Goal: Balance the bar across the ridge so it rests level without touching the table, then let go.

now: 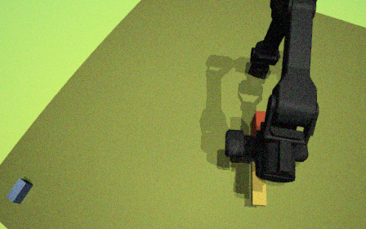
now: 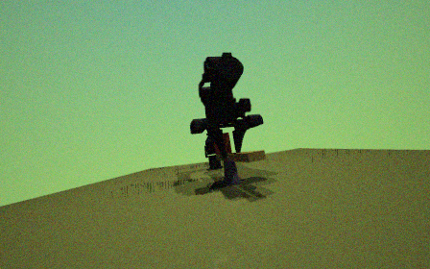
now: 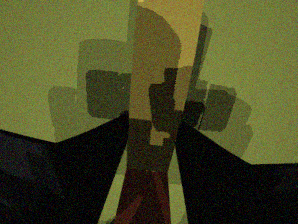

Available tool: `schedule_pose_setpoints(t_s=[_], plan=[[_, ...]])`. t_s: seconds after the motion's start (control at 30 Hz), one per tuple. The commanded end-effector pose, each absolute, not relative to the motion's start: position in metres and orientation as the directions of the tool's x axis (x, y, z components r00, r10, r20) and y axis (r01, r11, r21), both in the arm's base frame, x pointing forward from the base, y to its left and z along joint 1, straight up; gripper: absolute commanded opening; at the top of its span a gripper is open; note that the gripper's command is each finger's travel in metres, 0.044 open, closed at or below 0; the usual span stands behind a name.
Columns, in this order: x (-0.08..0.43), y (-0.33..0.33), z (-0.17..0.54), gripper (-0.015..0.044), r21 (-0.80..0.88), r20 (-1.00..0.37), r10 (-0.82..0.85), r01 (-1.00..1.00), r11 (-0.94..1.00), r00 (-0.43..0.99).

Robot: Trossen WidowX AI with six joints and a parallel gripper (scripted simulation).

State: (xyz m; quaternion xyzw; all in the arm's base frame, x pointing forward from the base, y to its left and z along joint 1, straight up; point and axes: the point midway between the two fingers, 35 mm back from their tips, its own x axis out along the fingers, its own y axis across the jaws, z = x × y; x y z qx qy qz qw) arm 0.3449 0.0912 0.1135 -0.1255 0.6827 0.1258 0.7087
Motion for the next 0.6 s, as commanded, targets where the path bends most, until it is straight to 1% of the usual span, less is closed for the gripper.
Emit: schedule_pose_setpoints(t_s=[0.0, 0.57], plan=[[0.3447, 0.0916, 0.1086, 0.0, -0.003, -1.0, 0.008, -0.349, 0.937, 0.029], [0.3448, 0.0916, 0.1129, 0.0, -0.003, -1.0, 0.008, -0.349, 0.937, 0.029]])
